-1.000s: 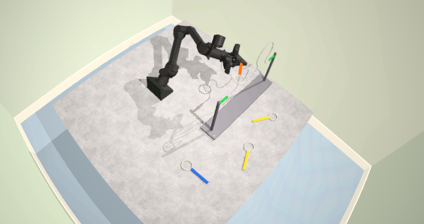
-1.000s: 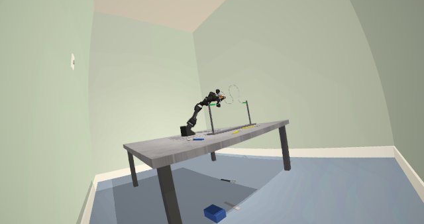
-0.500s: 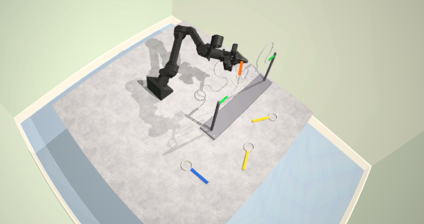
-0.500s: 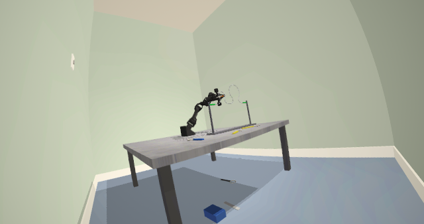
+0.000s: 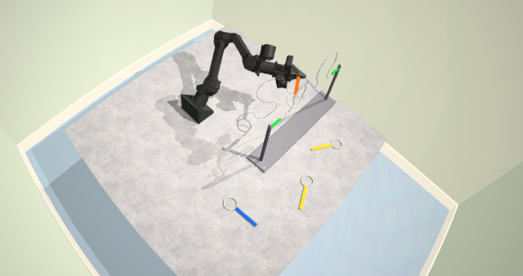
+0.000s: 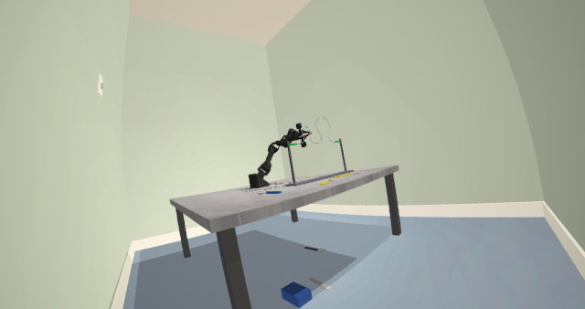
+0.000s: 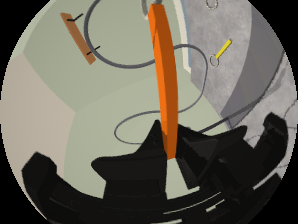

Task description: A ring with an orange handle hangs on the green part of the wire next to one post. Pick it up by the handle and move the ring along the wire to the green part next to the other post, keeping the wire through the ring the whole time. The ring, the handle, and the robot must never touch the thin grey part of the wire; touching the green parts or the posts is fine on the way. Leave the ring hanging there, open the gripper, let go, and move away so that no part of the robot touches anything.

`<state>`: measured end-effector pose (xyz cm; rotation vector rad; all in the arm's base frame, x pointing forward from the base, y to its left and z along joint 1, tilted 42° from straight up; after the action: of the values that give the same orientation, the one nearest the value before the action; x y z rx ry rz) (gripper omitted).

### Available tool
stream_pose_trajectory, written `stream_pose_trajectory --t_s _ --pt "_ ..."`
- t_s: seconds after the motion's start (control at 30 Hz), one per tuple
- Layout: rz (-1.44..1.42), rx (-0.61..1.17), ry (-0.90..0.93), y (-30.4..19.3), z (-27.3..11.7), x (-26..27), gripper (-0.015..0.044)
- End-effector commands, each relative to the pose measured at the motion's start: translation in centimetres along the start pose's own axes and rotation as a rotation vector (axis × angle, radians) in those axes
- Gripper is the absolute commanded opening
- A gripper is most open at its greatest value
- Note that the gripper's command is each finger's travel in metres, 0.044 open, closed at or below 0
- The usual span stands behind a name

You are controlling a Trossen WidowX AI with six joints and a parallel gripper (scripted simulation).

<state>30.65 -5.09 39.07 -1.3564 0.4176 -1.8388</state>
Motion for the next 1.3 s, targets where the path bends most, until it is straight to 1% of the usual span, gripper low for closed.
stream_pose_trajectory --t_s 0.0,0.3,0.9,1.13,1.27 --pt "-0.036 -0.006 -0.023 0.0 0.0 -0.9 -0.0150" --pt "-0.166 -0.012 -0.102 0.0 0.2 -3.1 -0.0150" --pt "-0.541 -0.033 -0.324 1.3 -0.3 -8.7 -0.0150" --pt "-0.689 -0.117 -0.382 2.2 0.1 -11.0 -0.0150" --pt "-0.785 -0.133 -0.430 3.0 -0.2 -12.2 -0.0150"
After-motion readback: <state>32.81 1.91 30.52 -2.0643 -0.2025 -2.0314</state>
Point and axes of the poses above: the point midway between the two fingers, 35 mm back from their tips, its own z axis out along the fingers, its own x axis across the jaws, y = z × x, the point moved 4 cm from there along -z, back along the fingers, and after that the axes turned 4 degrees about -z, right-handed, at the moved point
